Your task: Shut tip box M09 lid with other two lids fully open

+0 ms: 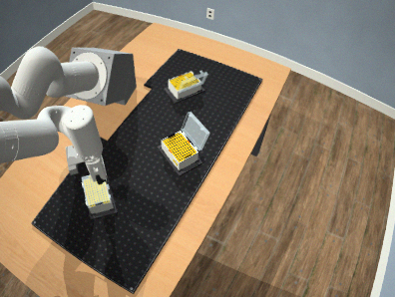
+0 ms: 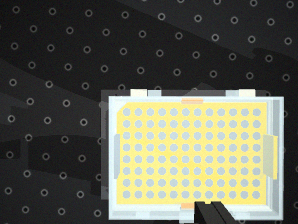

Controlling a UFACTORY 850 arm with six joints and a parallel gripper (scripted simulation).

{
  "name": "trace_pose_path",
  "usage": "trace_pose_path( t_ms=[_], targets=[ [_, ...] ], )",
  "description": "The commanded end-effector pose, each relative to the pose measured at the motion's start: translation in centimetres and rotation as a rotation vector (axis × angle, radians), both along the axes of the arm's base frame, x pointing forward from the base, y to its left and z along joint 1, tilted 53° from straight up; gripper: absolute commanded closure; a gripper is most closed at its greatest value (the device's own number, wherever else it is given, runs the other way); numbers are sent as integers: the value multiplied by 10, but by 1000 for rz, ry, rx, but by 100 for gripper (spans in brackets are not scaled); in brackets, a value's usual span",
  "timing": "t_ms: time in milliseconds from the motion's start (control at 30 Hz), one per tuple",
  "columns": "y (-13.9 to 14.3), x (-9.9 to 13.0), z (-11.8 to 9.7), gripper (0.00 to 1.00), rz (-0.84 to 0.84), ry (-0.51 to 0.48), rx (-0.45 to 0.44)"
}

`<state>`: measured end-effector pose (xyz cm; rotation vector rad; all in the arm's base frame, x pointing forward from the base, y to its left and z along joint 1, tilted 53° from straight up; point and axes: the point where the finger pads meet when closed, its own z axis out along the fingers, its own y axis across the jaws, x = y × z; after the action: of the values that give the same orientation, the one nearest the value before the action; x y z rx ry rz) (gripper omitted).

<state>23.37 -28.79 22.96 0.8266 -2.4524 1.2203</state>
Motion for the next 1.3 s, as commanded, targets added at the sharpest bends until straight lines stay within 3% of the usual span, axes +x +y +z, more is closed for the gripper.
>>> trace_pose_path(
  t_ms=[0,1267],
  targets=[
    [4,0,3,100,0,0,0],
    [13,0,10,100,0,0,0]
  ],
)
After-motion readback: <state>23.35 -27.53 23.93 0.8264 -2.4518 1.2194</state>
